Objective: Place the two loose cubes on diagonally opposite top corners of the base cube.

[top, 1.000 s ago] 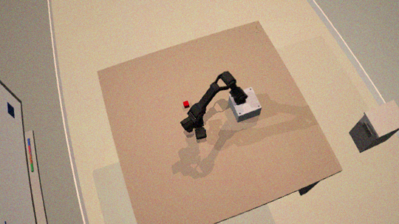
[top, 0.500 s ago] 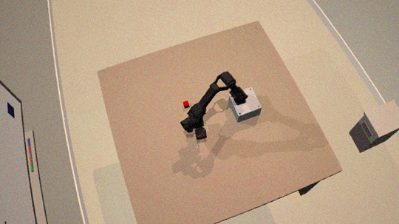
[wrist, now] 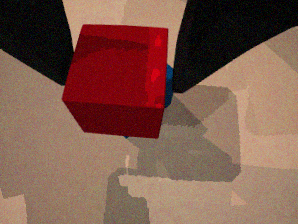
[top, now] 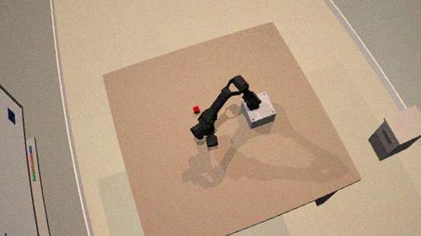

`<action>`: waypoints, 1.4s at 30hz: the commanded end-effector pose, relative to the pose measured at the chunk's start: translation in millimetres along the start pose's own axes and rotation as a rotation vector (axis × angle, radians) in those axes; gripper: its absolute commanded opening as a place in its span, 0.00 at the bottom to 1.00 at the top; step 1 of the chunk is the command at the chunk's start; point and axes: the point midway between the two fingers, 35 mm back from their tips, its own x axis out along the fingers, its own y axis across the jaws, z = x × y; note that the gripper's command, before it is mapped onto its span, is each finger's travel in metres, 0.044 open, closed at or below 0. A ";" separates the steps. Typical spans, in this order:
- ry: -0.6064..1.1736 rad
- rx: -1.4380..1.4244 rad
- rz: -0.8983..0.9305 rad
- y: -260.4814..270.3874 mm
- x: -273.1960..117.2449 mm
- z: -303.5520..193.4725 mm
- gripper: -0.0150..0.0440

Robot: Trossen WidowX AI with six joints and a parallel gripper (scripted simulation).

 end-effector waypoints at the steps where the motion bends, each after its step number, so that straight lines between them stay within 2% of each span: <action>1: -0.002 -0.001 -0.004 -0.5 0.4 0.3 0.60; 23: 0.000 0.000 0.000 0.2 -30.5 0.2 0.60; 24: 0.004 -0.005 -0.002 -0.7 -28.1 0.2 0.65; 26: 0.003 -0.057 -0.003 -6.3 -29.4 3.7 0.70; 42: 0.004 -0.682 -0.012 -81.3 -45.8 36.9 0.70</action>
